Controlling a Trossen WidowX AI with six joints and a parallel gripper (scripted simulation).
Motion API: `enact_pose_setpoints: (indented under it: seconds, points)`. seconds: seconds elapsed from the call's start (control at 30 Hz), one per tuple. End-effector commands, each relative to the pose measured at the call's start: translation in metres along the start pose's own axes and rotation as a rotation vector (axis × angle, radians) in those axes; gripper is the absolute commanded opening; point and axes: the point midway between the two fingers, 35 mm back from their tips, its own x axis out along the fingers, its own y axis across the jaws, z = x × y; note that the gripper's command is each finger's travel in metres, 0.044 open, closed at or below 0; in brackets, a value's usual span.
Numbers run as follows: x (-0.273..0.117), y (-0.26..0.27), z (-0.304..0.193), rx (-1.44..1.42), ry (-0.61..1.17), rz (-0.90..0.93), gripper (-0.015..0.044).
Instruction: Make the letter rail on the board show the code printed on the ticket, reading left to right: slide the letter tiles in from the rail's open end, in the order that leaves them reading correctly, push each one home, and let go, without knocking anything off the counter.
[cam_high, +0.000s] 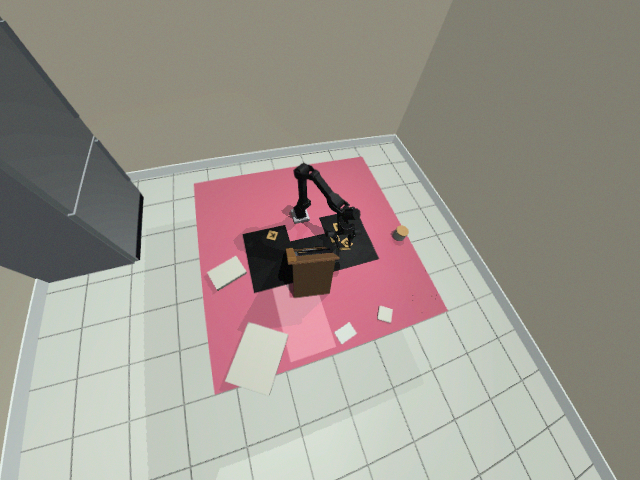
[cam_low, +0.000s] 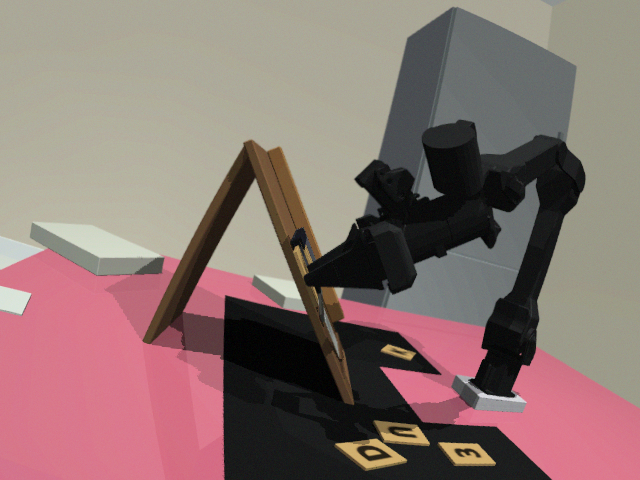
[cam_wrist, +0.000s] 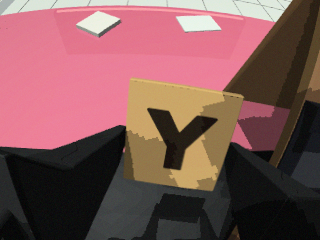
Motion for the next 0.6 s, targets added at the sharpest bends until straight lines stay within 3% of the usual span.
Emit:
enact_pose_setpoints:
  seconds: [0.0,0.57]
  points:
    - [-0.0011,-0.0022,0.0008,0.001,-0.003,0.006,0.0000]
    - [-0.0007,-0.0106,0.0004,0.000,-0.003,0.006,0.0000]
